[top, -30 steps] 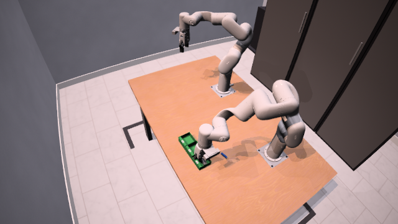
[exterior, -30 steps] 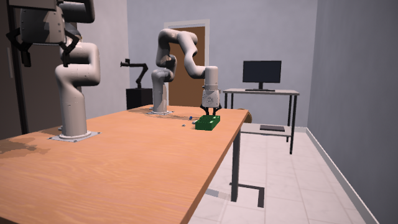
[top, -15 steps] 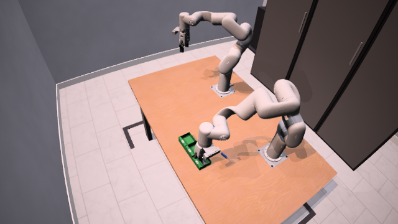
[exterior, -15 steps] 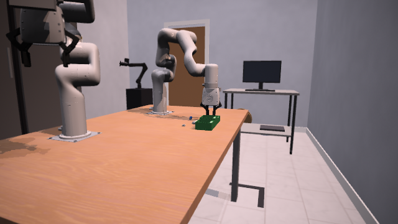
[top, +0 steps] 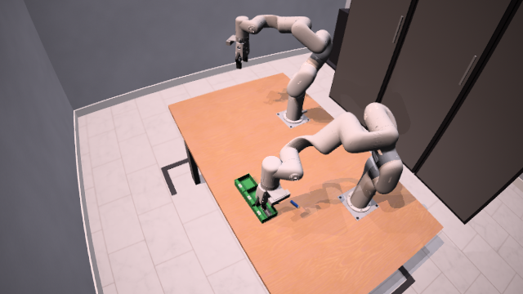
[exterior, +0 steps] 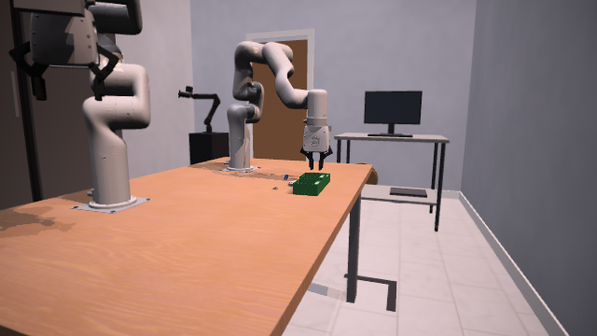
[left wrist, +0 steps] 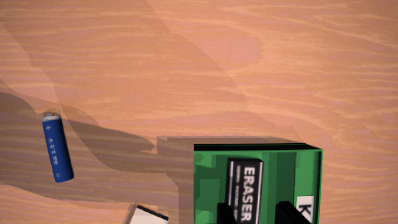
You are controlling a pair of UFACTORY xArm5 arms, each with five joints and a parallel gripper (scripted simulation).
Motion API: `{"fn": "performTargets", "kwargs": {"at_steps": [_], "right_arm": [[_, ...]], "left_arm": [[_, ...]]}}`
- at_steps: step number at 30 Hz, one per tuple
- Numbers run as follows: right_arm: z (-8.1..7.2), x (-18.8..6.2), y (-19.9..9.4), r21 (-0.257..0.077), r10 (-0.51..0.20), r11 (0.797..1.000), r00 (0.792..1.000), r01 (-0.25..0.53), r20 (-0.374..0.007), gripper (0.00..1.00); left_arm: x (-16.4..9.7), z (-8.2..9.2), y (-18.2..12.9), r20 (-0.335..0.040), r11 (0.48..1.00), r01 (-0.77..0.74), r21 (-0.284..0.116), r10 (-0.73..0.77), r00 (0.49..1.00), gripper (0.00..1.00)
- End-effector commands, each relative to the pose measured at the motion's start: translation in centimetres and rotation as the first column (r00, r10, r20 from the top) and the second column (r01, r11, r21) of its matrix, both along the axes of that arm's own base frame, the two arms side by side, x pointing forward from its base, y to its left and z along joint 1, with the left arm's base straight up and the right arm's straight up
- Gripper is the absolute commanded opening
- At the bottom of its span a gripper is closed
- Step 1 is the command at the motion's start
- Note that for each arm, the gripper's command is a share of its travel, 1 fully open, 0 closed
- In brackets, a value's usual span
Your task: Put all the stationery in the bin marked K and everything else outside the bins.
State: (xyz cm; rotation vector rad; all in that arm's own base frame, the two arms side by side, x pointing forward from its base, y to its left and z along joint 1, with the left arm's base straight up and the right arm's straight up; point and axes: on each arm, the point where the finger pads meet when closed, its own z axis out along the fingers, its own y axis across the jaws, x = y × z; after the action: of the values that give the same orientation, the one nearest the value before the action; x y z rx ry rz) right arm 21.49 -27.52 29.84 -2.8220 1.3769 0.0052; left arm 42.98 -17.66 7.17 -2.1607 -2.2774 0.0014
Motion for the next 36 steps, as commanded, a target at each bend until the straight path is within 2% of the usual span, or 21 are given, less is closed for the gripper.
{"fn": "performTargets", "kwargs": {"at_steps": [1,7,8,9,12,23,36], "right_arm": [[0.1,0.0,-0.1,-0.003,0.0,1.0,1.0,0.0,0.002,1.0],[0.1,0.0,-0.1,-0.003,0.0,1.0,1.0,0.0,0.002,1.0],[0.1,0.0,-0.1,-0.003,0.0,1.0,1.0,0.0,0.002,1.0],[0.1,0.0,-0.1,-0.003,0.0,1.0,1.0,0.0,0.002,1.0],[0.1,0.0,-0.1,-0.003,0.0,1.0,1.0,0.0,0.002,1.0],[0.1,0.0,-0.1,-0.003,0.0,1.0,1.0,0.0,0.002,1.0],[0.1,0.0,-0.1,-0.003,0.0,1.0,1.0,0.0,0.002,1.0]], "left_arm": [[0.2,1.7,-0.1,0.006,1.0,0.0,-0.002,0.0,1.0,0.3],[0.2,1.7,-0.1,0.006,1.0,0.0,-0.002,0.0,1.0,0.3],[-0.3,1.8,-0.7,0.006,0.999,0.05,-0.002,-0.05,0.999,0.42],[-0.8,1.8,-1.4,0.006,0.995,0.1,-0.002,-0.1,0.995,0.42],[-1.3,1.8,-2.1,0.006,0.994,0.105,-0.002,-0.105,0.994,0.42],[-7.0,2.2,-9.5,0.006,0.994,0.105,-0.003,-0.105,0.994,0.42],[-7.0,2.2,-9.5,0.006,0.994,0.105,-0.003,-0.105,0.994,0.42]]}}
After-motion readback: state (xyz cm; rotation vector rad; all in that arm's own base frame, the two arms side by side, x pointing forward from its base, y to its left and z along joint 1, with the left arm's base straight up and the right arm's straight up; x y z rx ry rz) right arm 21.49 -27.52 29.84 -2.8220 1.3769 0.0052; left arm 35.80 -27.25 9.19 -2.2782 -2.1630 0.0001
